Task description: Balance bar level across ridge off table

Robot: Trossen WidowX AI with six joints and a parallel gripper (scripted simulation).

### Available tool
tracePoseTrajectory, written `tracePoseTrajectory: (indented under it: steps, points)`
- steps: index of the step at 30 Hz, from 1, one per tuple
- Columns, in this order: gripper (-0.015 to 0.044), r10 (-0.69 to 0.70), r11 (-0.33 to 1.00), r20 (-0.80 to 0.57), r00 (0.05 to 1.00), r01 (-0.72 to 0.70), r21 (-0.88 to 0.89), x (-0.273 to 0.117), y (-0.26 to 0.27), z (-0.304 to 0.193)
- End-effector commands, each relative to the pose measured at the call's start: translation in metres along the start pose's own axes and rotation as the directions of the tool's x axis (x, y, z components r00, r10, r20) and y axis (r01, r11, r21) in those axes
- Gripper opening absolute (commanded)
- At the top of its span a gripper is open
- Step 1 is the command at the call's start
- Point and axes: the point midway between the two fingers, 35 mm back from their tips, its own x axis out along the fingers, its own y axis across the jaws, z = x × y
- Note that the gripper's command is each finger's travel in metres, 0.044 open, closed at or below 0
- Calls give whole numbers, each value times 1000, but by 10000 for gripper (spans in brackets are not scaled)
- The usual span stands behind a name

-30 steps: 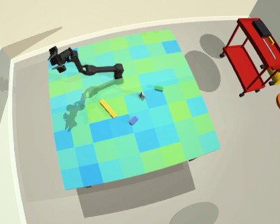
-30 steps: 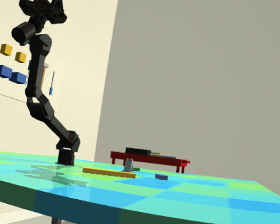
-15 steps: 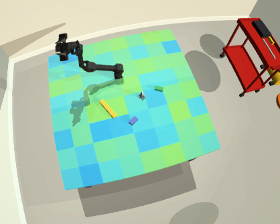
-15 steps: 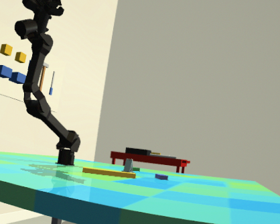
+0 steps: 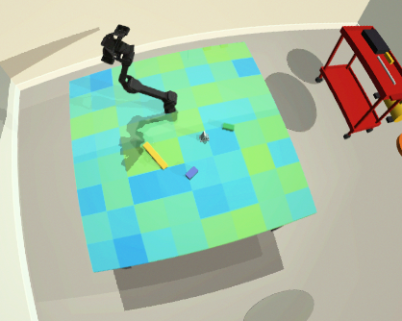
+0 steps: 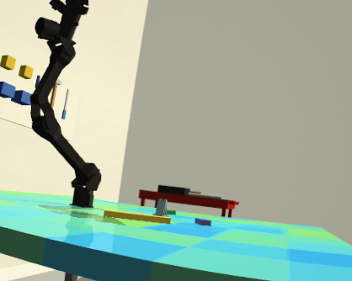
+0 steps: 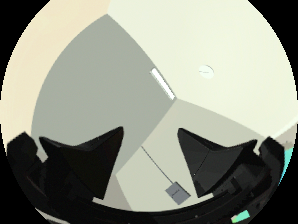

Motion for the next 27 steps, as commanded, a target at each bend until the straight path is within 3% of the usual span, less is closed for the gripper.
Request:
tracePoseTrajectory:
  steps: [1,14,27]
  points:
    - [315,51,998,-24,998,-52,-38,-3,23,-18]
    - [315,104,918,-233,967,-183,-351,-12,82,-131]
    - [315,50,725,-462,886,-350,-593,-30,87,-248]
